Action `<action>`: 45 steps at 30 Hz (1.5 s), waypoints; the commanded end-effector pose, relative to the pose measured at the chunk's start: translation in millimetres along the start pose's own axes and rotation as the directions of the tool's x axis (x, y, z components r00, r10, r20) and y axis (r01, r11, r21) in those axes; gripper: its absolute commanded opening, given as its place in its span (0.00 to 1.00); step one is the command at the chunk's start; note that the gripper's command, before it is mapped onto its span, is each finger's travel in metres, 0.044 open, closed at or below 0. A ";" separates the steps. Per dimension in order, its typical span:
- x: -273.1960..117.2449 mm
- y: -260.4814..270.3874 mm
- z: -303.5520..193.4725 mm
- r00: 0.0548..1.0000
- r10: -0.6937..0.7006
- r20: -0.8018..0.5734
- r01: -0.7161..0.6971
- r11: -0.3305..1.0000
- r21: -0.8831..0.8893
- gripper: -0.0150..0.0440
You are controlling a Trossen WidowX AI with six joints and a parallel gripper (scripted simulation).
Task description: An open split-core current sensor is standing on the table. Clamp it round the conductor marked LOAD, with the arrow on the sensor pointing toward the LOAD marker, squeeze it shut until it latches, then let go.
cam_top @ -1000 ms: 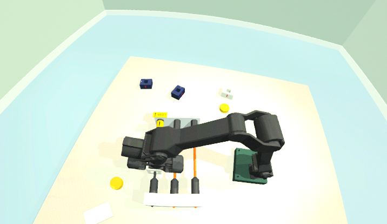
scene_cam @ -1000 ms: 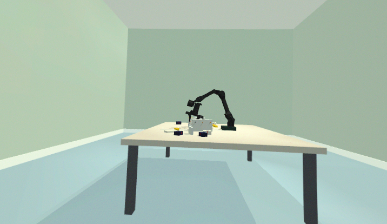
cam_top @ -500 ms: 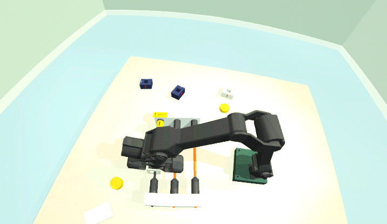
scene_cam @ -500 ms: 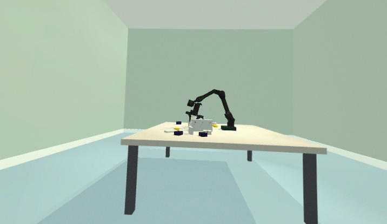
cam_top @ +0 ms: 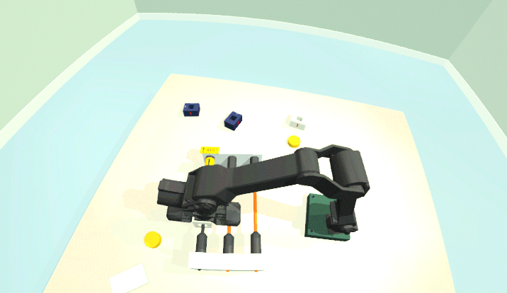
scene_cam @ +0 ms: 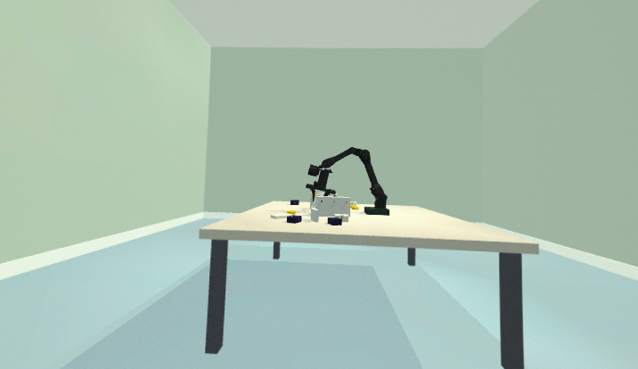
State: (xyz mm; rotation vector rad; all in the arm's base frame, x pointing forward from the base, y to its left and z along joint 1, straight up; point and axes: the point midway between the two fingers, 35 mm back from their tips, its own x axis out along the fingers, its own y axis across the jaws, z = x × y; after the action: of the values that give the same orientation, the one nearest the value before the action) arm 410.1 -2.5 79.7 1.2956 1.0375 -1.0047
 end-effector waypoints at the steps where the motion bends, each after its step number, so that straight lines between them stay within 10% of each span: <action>1: -0.6 -0.7 0.1 0.999 -0.046 0.001 0.046 0.999 0.000 0.25; 15: 3.8 -2.8 0.0 0.997 -0.071 0.000 0.071 0.997 0.000 0.25; 25: 0.3 -2.2 -0.3 0.997 -0.071 -0.002 0.071 0.997 -0.001 0.70; 45: 0.3 -2.2 -0.3 0.997 -0.071 -0.002 0.071 0.997 -0.001 0.71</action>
State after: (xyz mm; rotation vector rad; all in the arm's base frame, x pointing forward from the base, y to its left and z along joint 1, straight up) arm 408.0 -2.3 78.8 1.2670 1.0916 -1.0568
